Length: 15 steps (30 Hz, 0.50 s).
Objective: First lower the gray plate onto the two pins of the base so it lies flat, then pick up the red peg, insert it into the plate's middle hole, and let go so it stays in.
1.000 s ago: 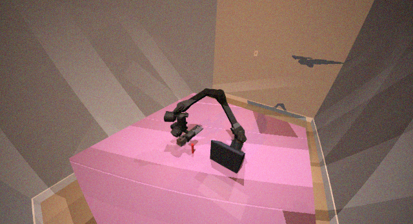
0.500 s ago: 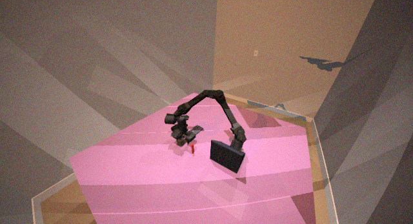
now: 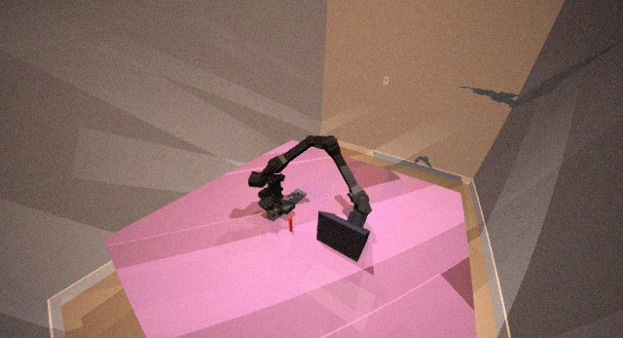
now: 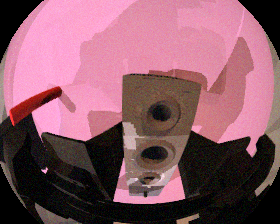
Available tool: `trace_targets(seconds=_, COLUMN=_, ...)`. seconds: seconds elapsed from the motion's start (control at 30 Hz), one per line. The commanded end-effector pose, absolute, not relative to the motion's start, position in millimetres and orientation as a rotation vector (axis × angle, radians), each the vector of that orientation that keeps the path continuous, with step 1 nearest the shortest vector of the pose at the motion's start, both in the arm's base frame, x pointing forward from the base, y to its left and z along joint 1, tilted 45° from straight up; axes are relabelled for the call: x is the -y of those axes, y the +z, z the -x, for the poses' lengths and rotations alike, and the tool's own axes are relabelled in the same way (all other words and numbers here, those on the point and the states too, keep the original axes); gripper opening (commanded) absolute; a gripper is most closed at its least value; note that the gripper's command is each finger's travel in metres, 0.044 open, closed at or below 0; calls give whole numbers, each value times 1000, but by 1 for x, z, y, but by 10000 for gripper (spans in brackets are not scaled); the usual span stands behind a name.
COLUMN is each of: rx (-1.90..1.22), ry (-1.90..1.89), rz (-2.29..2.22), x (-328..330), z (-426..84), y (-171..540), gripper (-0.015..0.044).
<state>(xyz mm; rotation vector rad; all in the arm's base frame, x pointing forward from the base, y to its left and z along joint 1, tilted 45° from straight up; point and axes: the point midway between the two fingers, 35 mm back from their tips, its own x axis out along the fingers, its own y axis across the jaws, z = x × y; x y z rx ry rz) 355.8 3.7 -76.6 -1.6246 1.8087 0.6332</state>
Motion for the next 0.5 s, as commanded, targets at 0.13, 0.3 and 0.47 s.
trace_targets(seconds=0.13, rx=-1806, ry=637, rz=1631, x=-11, z=-358, y=-70, gripper=0)
trace_targets(seconds=0.3, rx=-1804, ry=640, rz=1630, x=-22, z=-360, y=-59, gripper=0)
trace_targets(seconds=0.47, rx=-1799, ry=641, rz=1630, x=-34, z=-361, y=-48, gripper=0)
